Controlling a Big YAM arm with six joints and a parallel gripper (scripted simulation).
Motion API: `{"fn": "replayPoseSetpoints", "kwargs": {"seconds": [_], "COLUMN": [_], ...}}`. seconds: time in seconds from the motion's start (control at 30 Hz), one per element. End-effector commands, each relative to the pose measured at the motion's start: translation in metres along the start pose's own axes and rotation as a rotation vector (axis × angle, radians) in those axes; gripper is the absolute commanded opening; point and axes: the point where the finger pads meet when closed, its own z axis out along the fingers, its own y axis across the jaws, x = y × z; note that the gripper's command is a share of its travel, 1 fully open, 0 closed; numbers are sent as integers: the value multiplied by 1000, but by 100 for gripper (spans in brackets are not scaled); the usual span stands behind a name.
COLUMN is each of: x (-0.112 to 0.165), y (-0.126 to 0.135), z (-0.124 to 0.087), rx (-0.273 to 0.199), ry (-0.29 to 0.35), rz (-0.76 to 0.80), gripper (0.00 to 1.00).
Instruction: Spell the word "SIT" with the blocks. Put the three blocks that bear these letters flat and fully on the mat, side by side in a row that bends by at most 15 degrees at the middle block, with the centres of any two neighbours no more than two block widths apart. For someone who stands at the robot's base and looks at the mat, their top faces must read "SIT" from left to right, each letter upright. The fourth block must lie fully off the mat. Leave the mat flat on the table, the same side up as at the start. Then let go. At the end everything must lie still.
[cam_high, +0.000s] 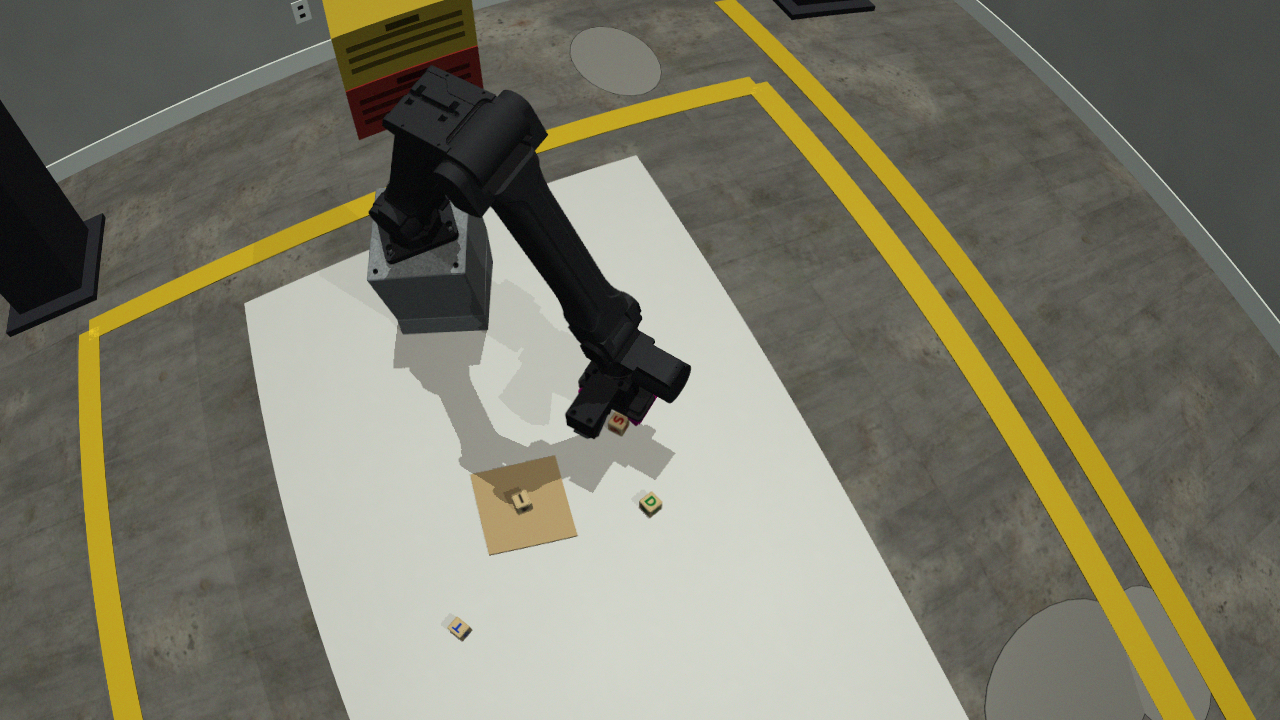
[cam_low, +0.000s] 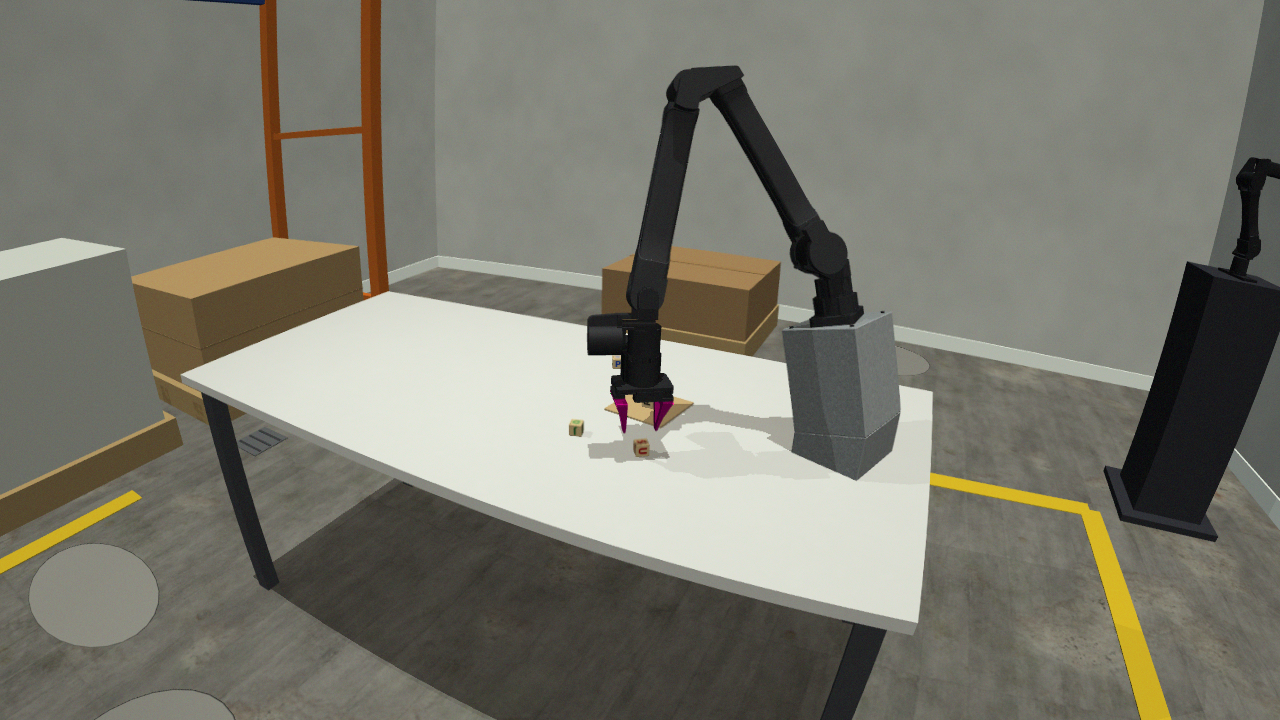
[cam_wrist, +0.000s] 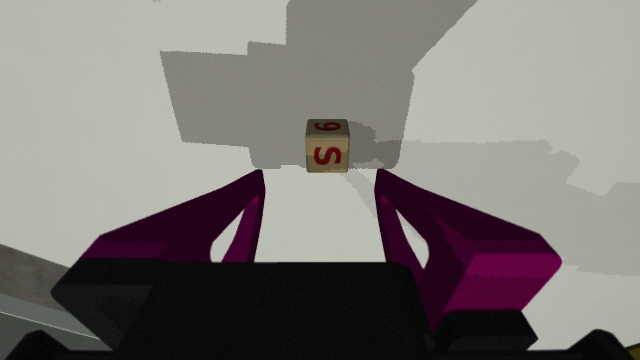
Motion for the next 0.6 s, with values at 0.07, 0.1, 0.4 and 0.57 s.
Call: {"fn": "replayPoseSetpoints", "kwargs": {"seconds": [0.07, 0.1, 0.4, 0.57], "x": [-5, -5, -4, -4], "y": [6, 6, 3, 3], "z": [13, 13, 18, 19], "rx": [-7, -7, -2, -2], "ry": [-2, -2, -1, -1], "rz": [2, 2, 1, 1], "gripper": [60, 60, 60, 60]}}
